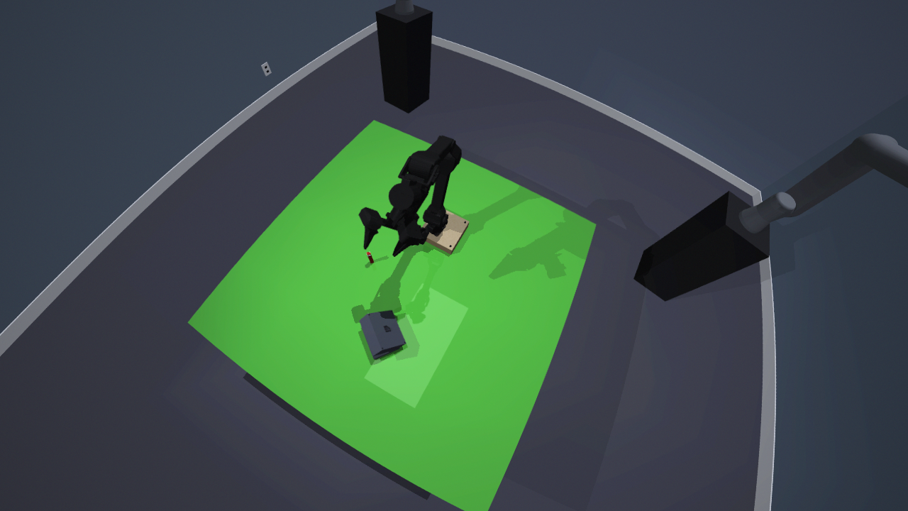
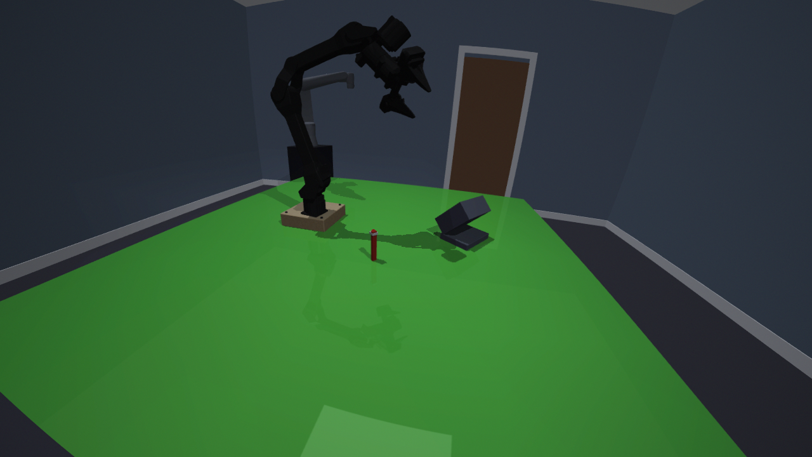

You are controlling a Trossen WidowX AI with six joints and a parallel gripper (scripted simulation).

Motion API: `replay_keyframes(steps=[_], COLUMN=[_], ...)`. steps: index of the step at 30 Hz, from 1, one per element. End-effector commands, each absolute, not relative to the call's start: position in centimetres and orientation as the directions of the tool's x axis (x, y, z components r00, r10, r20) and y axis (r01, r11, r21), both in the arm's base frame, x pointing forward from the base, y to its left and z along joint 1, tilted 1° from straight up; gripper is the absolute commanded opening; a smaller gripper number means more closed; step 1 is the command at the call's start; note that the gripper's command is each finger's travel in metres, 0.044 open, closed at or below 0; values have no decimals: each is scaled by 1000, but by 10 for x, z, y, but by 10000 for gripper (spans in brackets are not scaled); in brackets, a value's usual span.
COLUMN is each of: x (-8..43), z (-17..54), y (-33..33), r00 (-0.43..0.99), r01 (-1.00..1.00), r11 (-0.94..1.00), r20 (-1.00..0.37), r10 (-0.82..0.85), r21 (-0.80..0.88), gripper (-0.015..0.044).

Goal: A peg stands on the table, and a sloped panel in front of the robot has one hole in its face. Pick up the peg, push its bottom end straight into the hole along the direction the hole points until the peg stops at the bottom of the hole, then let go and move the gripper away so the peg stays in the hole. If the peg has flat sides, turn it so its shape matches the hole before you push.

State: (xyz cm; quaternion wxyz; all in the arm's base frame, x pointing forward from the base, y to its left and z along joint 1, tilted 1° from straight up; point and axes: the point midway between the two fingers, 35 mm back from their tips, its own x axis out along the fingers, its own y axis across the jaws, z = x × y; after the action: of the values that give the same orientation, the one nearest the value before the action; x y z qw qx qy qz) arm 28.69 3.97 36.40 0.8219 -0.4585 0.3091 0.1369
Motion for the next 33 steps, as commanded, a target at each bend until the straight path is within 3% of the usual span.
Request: replay_keyframes(steps=[1, 17, 33], x=[298, 316, 312], z=[340, 268, 193], y=[30, -18, -68], r00=[720, 532, 305], r01=[-503, -335, 15], r11=[617, 863, 989], r20=[-689, -832, -941], r10=[-88, -157, -145], r21=[-605, -377, -148], gripper=[440, 440, 440])
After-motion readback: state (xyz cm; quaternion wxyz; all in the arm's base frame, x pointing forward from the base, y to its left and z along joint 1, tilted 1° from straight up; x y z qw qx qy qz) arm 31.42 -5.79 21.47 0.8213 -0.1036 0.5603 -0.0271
